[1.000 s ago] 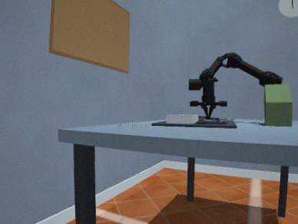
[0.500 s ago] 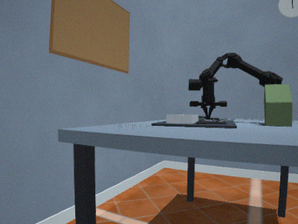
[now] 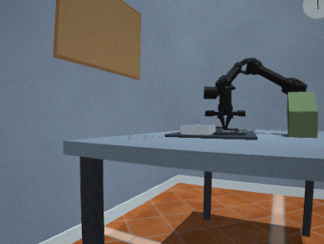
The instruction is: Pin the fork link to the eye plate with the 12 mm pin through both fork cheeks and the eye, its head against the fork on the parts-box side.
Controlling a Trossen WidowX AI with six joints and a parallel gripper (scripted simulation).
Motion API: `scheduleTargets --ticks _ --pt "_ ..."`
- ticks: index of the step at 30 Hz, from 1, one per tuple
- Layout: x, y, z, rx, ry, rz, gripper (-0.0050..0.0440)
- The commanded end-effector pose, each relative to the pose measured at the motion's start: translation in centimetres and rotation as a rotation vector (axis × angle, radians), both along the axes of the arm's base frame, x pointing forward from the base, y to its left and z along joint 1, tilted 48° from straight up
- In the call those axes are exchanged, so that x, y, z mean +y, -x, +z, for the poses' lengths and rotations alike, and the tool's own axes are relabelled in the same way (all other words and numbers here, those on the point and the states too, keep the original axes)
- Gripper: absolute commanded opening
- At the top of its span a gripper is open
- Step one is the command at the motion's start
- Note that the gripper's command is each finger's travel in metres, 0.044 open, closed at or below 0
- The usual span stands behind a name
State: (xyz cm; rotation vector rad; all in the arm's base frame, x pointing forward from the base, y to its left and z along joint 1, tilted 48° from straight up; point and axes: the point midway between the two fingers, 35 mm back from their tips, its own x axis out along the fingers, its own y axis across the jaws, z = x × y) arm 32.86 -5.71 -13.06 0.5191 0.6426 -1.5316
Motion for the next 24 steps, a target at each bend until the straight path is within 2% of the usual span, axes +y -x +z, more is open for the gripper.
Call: scheduleTargets --ticks 1,24 --pt "0.1 -1.0 0.4 -0.016 0.002 0.004 -0.005" --pt "0.0 -4.4 0.2 -0.017 0.003 0.004 -0.005"
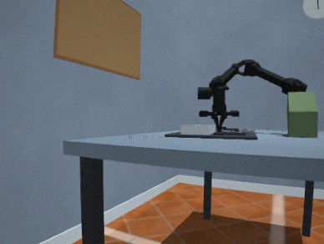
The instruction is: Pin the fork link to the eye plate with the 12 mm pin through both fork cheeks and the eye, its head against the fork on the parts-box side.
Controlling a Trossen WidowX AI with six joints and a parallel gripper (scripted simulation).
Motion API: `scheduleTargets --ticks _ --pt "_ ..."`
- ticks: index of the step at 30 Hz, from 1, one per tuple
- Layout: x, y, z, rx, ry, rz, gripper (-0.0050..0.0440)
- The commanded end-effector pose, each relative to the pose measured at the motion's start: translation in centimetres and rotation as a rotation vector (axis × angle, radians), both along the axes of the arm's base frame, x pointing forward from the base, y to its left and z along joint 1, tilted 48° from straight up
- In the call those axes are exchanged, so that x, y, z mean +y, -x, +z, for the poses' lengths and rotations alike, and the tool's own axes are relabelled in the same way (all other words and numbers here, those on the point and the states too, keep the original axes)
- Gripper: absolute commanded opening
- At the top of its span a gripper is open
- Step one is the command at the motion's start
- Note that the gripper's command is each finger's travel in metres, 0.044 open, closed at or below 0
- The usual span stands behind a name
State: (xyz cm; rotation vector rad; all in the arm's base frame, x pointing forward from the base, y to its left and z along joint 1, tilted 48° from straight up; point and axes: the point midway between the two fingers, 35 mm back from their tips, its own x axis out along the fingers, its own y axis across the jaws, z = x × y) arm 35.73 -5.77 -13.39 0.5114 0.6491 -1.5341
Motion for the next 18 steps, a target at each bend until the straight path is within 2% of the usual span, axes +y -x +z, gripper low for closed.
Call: scheduleTargets --ticks 1,18 --pt "0.1 -1.7 0.5 -0.026 0.002 0.002 -0.005" --pt "0.1 -4.0 0.3 -0.028 0.002 0.002 -0.005"
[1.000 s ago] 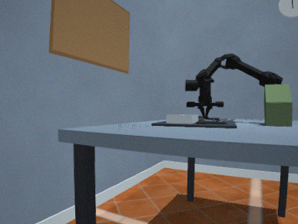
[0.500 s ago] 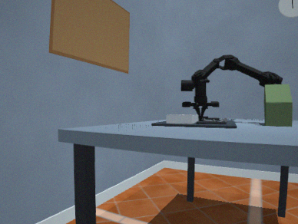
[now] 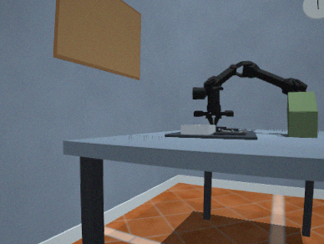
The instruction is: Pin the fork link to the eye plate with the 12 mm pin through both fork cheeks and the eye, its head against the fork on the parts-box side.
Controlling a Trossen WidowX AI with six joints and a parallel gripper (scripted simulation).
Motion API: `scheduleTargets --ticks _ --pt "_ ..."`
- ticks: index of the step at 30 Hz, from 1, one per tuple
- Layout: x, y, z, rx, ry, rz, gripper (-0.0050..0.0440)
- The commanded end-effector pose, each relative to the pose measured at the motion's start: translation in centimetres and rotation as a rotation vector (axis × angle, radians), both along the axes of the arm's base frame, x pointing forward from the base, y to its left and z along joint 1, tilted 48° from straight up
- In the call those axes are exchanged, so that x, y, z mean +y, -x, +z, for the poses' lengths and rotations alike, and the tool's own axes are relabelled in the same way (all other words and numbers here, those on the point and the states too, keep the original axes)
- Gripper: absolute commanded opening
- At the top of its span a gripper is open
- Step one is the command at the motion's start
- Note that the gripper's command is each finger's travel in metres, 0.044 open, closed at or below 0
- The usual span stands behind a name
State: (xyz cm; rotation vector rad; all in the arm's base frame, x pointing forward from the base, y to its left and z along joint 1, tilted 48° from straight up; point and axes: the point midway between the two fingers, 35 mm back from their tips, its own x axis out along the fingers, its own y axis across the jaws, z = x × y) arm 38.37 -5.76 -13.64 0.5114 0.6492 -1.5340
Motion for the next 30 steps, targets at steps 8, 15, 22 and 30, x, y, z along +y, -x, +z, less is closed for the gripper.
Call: scheduleTargets --ticks 8,15,22,30 --pt "0.1 -2.1 0.5 -0.028 0.002 0.003 -0.005" --pt "0.1 -2.4 0.7 -0.033 0.001 0.003 -0.005" --pt "0.2 -2.6 0.9 -0.038 0.0 0.004 -0.005" --pt "0.2 -2.6 0.9 -0.039 0.0 0.004 -0.005"
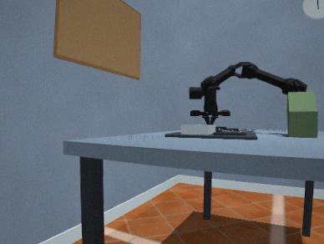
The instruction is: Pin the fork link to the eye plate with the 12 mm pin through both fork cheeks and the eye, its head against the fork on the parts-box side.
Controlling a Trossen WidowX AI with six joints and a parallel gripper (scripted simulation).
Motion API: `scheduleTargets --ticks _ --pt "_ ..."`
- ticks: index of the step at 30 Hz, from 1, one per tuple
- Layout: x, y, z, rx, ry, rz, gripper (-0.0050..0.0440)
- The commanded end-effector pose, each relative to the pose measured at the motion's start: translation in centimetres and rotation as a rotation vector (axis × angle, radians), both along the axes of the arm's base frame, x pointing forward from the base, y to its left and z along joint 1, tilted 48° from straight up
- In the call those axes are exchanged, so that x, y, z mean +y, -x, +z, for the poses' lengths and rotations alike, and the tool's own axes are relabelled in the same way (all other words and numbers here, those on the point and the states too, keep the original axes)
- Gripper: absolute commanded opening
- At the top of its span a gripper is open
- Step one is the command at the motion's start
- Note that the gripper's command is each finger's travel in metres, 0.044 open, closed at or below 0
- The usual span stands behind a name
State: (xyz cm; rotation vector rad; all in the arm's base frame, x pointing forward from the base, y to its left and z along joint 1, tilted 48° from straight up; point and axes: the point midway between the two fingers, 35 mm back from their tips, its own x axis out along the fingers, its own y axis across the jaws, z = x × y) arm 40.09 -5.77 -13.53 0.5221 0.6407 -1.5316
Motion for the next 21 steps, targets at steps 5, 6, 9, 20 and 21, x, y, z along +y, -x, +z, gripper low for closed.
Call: scheduleTargets --ticks 5,6,9,20,21 --pt "0.3 -1.0 0.9 -0.031 0.001 0.006 -0.005" --pt "0.4 -1.0 1.0 -0.032 0.001 0.006 -0.005" --pt "0.5 -1.1 1.2 -0.04 -0.001 0.005 -0.005" --pt "1.1 -1.3 1.9 -0.046 -0.006 0.004 -0.005" --pt "1.2 -1.3 2.0 -0.047 -0.007 0.004 -0.005"
